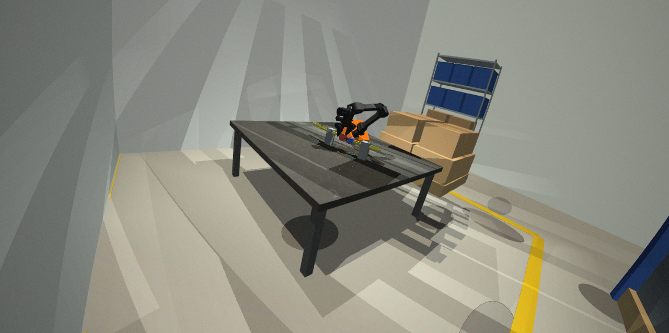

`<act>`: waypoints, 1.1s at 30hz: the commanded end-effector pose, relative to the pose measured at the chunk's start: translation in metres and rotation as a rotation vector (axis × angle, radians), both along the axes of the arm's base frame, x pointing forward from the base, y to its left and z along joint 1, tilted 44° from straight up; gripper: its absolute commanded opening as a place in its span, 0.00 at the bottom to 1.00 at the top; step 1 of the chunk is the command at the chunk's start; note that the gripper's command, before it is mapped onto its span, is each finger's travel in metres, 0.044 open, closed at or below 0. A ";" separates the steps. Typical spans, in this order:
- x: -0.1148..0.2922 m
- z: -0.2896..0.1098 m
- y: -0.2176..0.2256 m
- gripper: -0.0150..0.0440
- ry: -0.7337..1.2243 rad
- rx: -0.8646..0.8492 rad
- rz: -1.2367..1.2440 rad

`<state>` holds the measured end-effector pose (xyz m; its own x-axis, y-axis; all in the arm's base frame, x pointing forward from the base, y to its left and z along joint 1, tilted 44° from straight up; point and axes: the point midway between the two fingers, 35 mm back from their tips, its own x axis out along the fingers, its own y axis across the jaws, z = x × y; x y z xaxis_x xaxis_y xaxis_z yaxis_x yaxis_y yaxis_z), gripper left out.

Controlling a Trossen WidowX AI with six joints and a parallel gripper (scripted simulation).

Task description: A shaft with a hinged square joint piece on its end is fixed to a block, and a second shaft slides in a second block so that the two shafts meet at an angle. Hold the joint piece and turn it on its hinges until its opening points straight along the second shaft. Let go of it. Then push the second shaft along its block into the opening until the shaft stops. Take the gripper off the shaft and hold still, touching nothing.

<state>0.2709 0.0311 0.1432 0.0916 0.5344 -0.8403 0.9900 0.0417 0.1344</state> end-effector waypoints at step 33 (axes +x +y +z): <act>-0.015 0.082 -0.081 1.00 -0.653 -0.125 0.645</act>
<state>0.2555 -0.0492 0.2214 0.2753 0.5559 -0.7843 0.5159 0.6030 0.6085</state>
